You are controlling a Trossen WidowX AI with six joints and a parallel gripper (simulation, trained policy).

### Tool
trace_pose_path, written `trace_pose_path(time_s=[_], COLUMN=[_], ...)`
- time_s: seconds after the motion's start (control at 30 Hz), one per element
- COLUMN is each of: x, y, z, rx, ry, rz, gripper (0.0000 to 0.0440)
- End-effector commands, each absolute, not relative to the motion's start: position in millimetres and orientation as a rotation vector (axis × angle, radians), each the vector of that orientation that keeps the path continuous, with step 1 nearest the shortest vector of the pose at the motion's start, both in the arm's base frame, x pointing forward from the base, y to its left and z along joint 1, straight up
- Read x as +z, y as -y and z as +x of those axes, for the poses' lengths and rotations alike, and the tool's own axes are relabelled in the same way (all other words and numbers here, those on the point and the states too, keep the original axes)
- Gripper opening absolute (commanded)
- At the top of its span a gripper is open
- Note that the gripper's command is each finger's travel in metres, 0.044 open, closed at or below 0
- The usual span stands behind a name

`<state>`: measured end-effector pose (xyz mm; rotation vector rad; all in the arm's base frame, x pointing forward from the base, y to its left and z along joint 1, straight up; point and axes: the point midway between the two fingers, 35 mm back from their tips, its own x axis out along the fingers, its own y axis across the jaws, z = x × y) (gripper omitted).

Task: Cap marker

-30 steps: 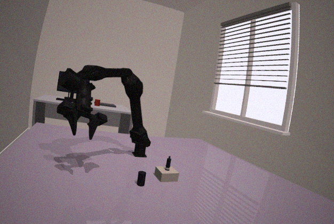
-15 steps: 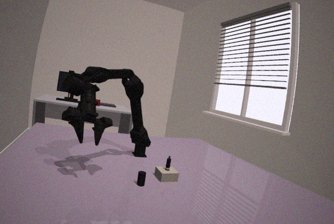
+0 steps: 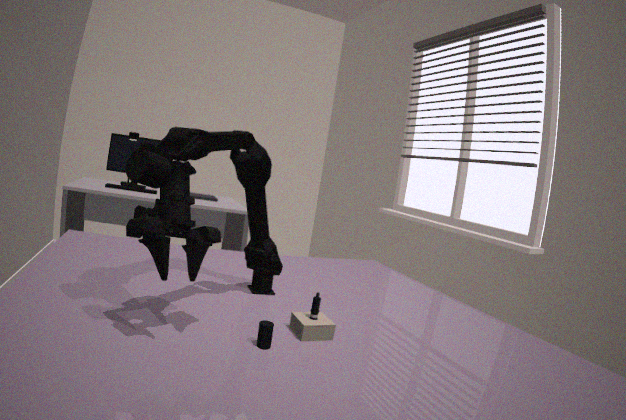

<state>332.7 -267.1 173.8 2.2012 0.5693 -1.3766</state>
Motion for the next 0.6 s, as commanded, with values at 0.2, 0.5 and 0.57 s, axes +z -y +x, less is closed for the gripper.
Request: trace_pose_path(time_s=[0.2, 0.5, 0.57], x=[166.6, 160.2, 158.8], y=[253.6, 240.5, 237.5], z=[338.8, 342.6, 343.3], rx=[-1.445, -1.501, -1.513], ry=[-0.608, -0.642, -0.649], rz=[2.147, 2.101, 2.090], gripper=[0.0313, 0.0313, 0.0312])
